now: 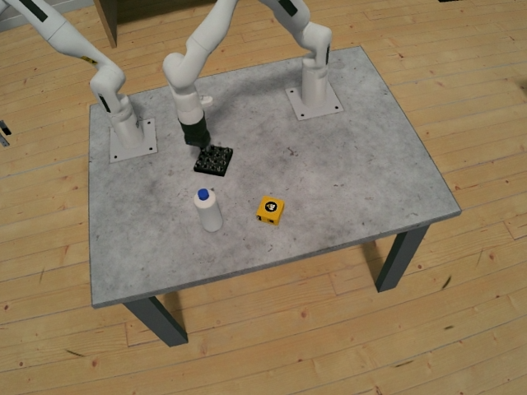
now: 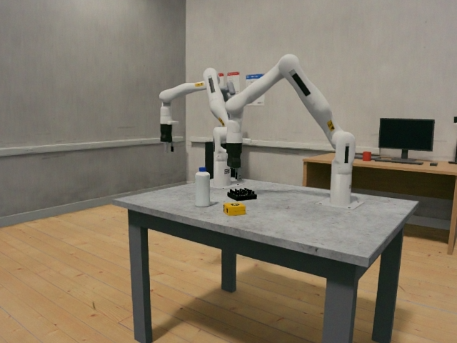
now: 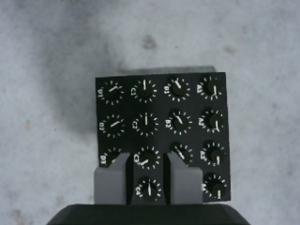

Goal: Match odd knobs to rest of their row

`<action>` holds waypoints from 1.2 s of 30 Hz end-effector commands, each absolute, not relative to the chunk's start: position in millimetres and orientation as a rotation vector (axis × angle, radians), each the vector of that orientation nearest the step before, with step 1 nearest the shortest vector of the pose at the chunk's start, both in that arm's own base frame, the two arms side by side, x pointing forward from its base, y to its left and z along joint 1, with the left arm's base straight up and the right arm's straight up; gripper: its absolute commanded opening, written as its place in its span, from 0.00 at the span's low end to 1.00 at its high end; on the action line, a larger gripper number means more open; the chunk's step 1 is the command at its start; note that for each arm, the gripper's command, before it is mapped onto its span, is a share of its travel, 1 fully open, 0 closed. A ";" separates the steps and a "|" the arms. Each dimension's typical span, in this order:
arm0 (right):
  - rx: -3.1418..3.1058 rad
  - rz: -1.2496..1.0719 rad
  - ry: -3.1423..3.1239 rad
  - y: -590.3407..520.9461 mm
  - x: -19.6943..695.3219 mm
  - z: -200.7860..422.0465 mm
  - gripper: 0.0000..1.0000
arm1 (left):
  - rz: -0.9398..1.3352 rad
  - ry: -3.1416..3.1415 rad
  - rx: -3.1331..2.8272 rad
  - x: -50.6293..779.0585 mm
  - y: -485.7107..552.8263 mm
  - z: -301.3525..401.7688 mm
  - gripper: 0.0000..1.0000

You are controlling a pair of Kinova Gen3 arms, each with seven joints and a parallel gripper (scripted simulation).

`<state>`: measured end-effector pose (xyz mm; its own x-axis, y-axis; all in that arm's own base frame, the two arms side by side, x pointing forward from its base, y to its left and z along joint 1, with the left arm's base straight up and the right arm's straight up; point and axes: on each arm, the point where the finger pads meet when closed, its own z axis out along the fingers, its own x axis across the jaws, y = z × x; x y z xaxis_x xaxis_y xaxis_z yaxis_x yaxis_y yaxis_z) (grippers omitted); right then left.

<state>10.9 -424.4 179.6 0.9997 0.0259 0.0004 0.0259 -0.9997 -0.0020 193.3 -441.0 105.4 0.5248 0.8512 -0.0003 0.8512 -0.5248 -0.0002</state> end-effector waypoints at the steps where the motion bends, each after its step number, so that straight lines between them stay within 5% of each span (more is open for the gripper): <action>1: -3.141 0.000 -0.041 -424.9 11.0 180.4 1.00 | 0.000 -1.532 -2.745 193.5 -441.6 106.2 0.46; 36: -3.141 0.000 -0.041 -424.9 11.0 180.4 1.00 | 0.000 -1.532 -2.745 193.3 -441.7 77.8 0.46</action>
<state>10.9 -424.4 179.6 0.9997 0.0259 0.0004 0.0259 -0.9997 -0.0020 193.1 -441.2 78.2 0.5248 0.8512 -0.0002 0.8512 -0.5248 0.0000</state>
